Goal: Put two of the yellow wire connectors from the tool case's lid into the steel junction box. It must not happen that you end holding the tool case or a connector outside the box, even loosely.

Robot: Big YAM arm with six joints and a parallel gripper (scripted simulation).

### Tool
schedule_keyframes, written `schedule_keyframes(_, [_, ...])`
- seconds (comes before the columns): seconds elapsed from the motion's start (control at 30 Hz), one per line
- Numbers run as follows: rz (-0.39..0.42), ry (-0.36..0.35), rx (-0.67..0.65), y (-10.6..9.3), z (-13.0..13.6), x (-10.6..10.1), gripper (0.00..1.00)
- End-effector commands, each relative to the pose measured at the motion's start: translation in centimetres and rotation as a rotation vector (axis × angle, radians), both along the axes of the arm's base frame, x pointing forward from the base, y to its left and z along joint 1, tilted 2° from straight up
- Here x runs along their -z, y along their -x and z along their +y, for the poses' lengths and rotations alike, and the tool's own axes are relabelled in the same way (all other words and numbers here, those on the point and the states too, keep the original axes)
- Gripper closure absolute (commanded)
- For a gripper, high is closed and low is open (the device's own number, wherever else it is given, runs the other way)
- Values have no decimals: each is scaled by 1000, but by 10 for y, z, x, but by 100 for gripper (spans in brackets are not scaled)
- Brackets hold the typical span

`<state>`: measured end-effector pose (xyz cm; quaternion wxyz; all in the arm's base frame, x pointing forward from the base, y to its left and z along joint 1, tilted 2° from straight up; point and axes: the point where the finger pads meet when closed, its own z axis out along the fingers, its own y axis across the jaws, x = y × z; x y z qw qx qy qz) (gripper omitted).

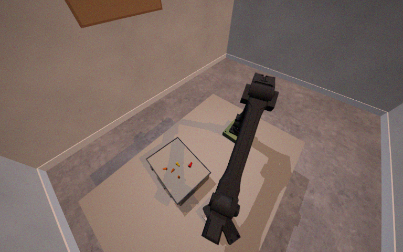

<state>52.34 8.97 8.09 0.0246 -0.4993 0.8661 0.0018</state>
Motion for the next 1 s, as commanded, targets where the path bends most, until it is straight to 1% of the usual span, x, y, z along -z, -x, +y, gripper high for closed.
schedule_keyframes(0.0, [17,5,15,1,1,23,91])
schedule_keyframes(0.03, [17,5,15,1,1,23,91])
schedule_keyframes(0.3, [17,5,11,1,4,50,91])
schedule_keyframes(0.53, [18,5,8,1,6,69,91])
schedule_keyframes(0.6, [18,5,8,1,6,69,91])
schedule_keyframes(0.77, [18,5,7,1,7,78,91])
schedule_keyframes(0.97, [18,5,6,1,7,85,91])
